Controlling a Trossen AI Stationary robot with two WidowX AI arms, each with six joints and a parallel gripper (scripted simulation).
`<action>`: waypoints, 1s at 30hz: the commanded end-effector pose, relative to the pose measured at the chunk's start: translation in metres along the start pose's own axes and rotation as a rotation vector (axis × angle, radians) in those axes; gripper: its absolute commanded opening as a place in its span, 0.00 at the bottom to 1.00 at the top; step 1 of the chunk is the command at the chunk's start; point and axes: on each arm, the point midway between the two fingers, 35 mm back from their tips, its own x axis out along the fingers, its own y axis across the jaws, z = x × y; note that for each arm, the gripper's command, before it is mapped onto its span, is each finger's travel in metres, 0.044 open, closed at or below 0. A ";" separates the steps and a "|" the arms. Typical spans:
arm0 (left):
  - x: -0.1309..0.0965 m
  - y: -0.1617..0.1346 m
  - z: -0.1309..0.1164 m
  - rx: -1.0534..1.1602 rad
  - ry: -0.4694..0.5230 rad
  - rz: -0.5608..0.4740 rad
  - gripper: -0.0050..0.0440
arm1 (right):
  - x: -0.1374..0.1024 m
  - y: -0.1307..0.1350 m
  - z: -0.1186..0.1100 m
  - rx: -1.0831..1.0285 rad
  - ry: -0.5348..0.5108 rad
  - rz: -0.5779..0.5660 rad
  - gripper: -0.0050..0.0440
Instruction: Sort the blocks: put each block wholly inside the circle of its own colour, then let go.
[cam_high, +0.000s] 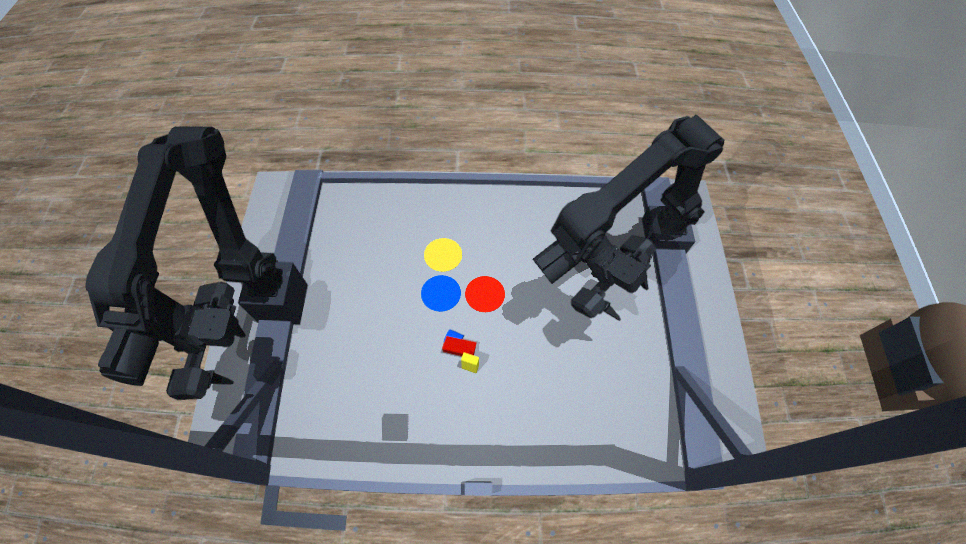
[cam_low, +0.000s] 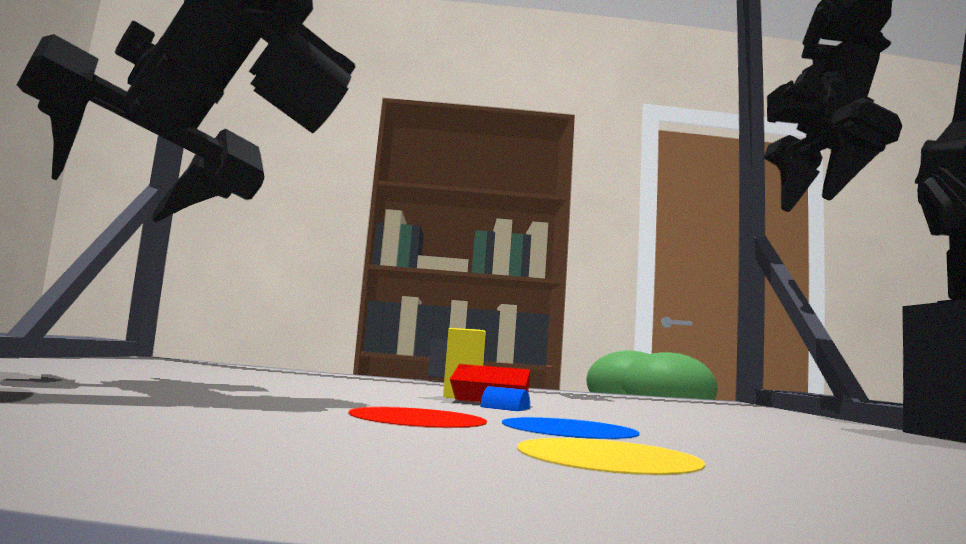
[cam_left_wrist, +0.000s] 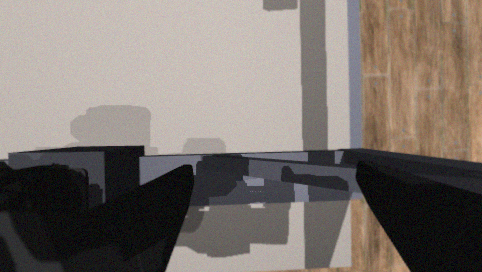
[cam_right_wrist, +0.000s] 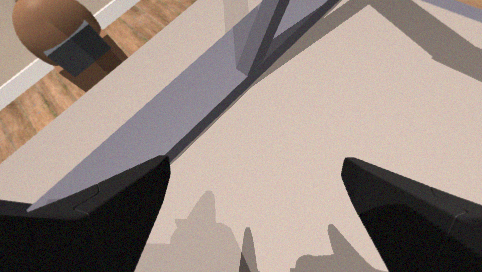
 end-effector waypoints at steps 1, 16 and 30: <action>-0.006 -0.002 0.002 -0.007 0.000 -0.027 0.92 | -0.006 0.000 0.005 -0.021 0.005 -0.022 0.92; -0.006 -0.002 0.002 -0.007 0.000 -0.027 0.92 | -0.006 0.000 0.005 -0.021 0.005 -0.022 0.92; 0.020 0.018 0.104 -0.163 -0.390 0.062 0.64 | -0.026 0.002 -0.004 0.190 0.177 -0.297 0.92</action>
